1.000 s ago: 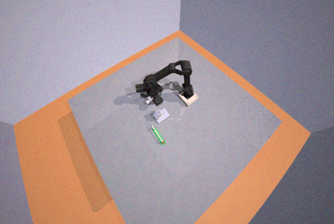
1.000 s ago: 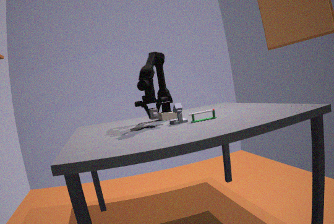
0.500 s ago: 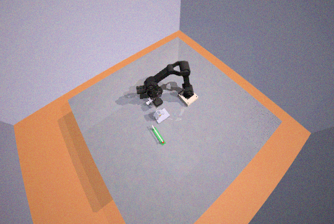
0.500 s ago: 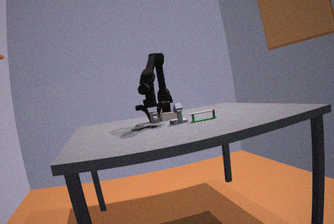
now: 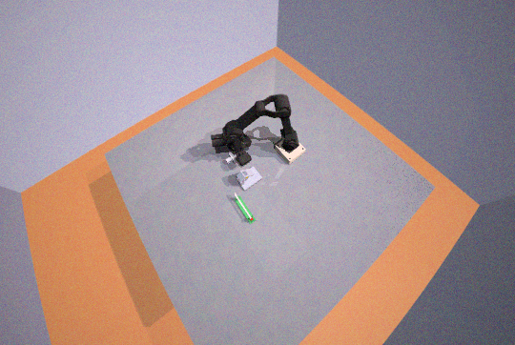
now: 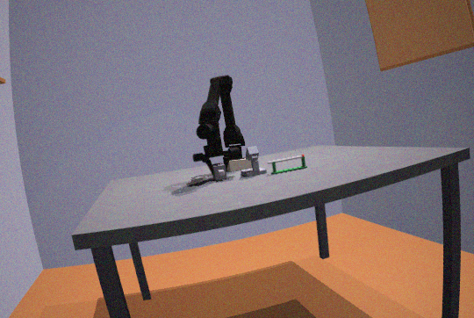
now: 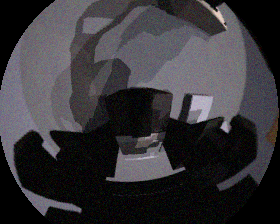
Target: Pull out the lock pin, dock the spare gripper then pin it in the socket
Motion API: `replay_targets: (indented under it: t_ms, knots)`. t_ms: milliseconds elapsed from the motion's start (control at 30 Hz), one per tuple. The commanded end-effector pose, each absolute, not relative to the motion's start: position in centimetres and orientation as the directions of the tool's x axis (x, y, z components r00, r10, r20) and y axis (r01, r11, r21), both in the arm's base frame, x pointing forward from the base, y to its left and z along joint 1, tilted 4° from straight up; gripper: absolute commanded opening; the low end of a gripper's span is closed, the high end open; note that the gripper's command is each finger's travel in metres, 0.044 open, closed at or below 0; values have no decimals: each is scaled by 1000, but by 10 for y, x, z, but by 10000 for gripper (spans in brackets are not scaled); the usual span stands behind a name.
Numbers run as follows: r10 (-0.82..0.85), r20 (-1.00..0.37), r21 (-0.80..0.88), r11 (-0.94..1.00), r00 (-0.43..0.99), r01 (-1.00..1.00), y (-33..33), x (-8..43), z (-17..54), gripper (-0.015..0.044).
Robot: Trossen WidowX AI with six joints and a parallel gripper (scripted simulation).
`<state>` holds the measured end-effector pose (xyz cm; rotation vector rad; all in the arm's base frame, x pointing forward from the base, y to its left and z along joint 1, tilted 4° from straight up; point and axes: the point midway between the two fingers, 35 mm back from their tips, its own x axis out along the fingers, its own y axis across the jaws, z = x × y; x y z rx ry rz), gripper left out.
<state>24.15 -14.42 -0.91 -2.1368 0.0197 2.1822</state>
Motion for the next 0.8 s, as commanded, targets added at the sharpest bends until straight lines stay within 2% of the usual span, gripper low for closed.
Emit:
replay_targets:
  t_ms: [0,533,767]
  knots:
    - [53,-998,-52,-996,-19,-71,-144,242,-9,26]
    - [53,-998,-52,-996,-19,-71,-144,242,-9,440]
    - [59,-998,-57,-996,-29,-72,-144,240,3,440]
